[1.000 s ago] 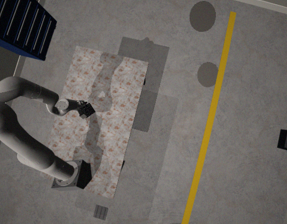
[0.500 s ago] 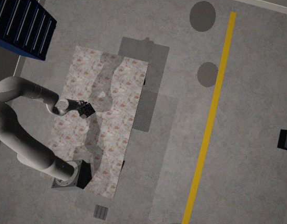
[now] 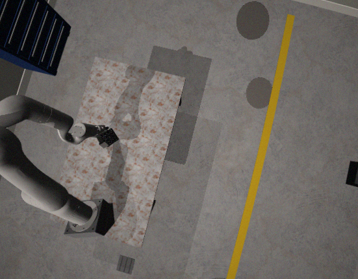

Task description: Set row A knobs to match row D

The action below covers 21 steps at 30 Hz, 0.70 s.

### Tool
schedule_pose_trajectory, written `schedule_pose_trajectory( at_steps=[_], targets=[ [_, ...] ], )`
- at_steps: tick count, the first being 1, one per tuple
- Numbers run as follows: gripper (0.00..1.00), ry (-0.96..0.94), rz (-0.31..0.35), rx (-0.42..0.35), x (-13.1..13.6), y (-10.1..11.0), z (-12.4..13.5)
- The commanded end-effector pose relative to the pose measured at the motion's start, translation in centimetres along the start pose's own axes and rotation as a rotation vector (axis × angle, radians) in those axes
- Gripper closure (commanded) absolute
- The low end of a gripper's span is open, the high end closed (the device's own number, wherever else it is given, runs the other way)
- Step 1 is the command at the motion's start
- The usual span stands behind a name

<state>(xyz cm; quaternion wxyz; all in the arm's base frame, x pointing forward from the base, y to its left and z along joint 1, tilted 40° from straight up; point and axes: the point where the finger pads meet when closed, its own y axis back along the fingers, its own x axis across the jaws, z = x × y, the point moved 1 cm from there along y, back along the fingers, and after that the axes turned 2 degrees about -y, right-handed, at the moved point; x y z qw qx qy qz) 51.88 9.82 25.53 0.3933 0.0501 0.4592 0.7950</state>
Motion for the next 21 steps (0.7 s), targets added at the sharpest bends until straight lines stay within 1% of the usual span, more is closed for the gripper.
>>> schedule_pose_trajectory(
  at_steps=[1,21],
  targets=[
    [0.81,0.0,-0.001,-0.001,-0.03,0.03,0.04],
    [0.81,0.0,-0.001,-0.001,-0.03,-0.34,0.04]
  ],
)
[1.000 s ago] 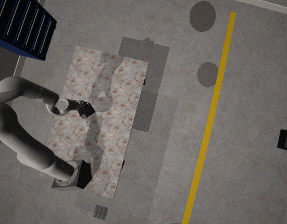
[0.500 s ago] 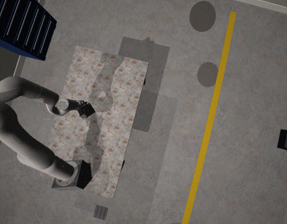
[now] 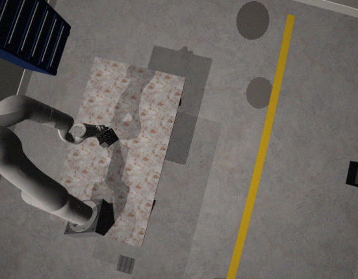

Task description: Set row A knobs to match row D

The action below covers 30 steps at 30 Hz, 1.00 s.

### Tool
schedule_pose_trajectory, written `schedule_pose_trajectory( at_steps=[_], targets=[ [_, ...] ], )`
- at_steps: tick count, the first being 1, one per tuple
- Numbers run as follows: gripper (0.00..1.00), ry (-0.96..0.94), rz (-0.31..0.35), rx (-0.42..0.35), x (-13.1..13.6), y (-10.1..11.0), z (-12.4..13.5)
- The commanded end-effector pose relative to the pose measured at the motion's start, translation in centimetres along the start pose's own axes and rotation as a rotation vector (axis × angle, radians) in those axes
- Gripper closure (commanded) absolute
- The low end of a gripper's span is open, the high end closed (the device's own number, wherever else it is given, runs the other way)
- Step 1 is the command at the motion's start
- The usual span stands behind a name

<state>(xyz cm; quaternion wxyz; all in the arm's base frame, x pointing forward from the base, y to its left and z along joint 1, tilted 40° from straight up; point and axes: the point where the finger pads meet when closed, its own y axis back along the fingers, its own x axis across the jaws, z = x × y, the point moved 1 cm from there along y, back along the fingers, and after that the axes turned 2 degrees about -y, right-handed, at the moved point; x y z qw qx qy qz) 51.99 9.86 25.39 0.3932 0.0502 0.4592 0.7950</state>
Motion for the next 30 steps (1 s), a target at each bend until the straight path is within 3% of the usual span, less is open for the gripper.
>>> schedule_pose_trajectory(
  at_steps=[1,30],
  targets=[
    [0.81,0.0,-0.001,-0.001,-0.03,-0.23,0.04],
    [0.81,0.0,-0.001,-0.001,-0.03,-1.0,0.04]
  ],
)
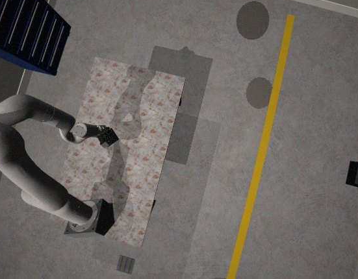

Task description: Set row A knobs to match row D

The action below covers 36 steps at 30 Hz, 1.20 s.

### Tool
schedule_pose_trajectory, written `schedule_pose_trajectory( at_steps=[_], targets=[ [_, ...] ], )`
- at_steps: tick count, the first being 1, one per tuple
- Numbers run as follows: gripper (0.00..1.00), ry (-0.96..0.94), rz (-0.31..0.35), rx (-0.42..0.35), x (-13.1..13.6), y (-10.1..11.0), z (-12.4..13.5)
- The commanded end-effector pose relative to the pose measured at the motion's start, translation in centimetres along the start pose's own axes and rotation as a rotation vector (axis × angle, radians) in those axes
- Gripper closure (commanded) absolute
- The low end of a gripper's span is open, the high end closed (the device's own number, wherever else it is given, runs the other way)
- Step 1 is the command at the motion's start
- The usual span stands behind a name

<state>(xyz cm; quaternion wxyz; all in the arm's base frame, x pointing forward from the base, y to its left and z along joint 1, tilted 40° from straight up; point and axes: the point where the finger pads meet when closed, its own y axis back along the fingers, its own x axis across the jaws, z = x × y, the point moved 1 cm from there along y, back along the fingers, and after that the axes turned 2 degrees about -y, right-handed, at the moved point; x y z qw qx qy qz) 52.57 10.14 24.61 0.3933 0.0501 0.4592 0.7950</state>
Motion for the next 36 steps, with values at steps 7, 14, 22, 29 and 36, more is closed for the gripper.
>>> schedule_pose_trajectory(
  at_steps=[7,14,22,29,36],
  targets=[
    [0.81,0.0,-0.001,-0.001,-0.03,0.02,0.04],
    [0.81,0.0,-0.001,-0.001,-0.03,0.02,0.04],
    [0.81,0.0,-0.001,-0.001,-0.03,0.02,0.04],
    [0.92,0.0,-0.001,-0.001,-0.03,0.02,0.04],
    [0.92,0.0,-0.001,-0.001,-0.03,0.02,0.04]
  ],
)
